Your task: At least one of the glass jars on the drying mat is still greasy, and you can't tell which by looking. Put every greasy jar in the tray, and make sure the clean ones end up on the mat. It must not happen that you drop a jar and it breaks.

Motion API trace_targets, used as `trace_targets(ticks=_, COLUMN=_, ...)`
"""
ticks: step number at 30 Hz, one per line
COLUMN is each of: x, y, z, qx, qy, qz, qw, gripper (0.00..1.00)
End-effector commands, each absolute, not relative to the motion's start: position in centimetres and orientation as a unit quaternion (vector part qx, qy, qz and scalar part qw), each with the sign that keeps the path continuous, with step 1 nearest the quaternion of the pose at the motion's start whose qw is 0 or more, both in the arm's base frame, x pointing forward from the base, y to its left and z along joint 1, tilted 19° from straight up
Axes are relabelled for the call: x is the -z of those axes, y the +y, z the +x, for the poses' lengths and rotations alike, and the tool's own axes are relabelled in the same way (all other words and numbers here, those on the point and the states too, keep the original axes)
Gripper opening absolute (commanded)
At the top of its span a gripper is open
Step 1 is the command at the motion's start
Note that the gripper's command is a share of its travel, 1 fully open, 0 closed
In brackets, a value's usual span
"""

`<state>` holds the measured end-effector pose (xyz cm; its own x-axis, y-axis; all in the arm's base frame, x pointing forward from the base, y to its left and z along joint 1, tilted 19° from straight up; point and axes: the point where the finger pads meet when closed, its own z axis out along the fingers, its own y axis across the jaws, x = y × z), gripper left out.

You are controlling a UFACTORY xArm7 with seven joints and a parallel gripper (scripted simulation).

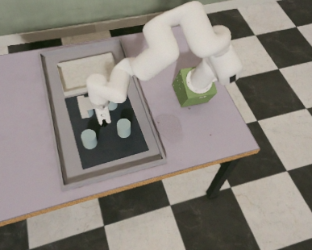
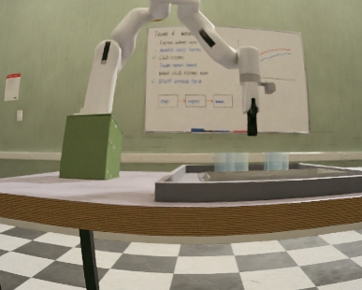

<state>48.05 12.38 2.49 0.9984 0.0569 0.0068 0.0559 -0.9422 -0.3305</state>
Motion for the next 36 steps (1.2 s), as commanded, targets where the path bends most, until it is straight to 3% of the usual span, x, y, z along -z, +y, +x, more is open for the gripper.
trace_targets(ticks=1, x=-2.5, y=10.1, z=48.2, qx=0.001, qy=-0.028, qz=-0.986, qw=0.167, gripper=0.0)
trace_targets(ticks=23, x=2.8, y=-5.1, z=48.4, qx=0.001, qy=-0.028, qz=-0.986, qw=0.167, gripper=0.0)
trace_targets(ticks=36, x=5.6, y=-4.2, z=48.3, qx=0.001, qy=-0.028, qz=-0.986, qw=0.167, gripper=0.0)
